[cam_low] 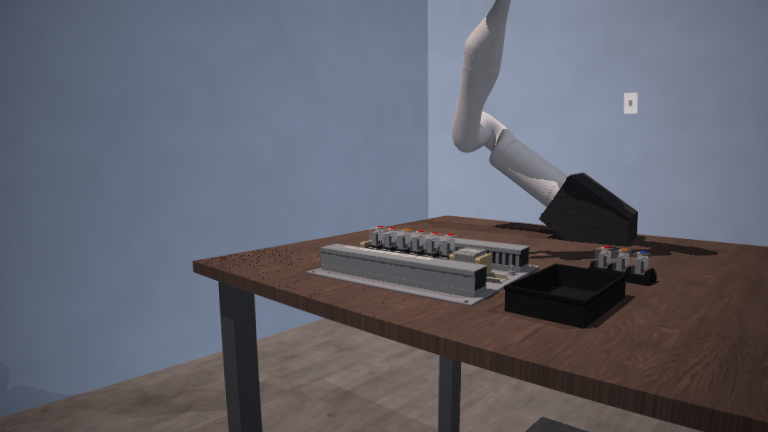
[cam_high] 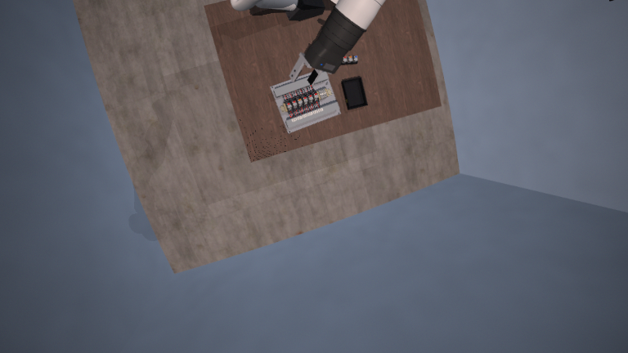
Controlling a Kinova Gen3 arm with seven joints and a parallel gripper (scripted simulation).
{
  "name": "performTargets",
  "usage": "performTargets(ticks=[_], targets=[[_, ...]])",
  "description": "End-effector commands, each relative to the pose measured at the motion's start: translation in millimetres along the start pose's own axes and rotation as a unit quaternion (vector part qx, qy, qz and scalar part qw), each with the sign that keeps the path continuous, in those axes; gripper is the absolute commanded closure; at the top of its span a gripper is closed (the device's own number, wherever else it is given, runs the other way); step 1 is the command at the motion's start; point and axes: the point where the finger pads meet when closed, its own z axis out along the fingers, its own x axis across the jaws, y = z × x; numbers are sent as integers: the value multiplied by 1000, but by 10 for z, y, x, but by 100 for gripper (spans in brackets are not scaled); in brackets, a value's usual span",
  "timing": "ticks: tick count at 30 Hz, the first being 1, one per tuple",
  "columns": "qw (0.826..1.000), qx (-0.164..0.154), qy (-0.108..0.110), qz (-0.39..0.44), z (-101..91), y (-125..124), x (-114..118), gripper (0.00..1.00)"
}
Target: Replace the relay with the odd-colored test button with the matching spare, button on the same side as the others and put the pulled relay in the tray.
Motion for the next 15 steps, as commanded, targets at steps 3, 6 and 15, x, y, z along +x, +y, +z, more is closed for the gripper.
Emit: performTargets(ticks=[3, 6, 15], targets=[[999, 32, 2, 36, -2, -11, 3, 0], [997, 46, 3, 55, -3, -11, 4, 0], [996, 10, 4, 85, 0, 0, 14, 0]])
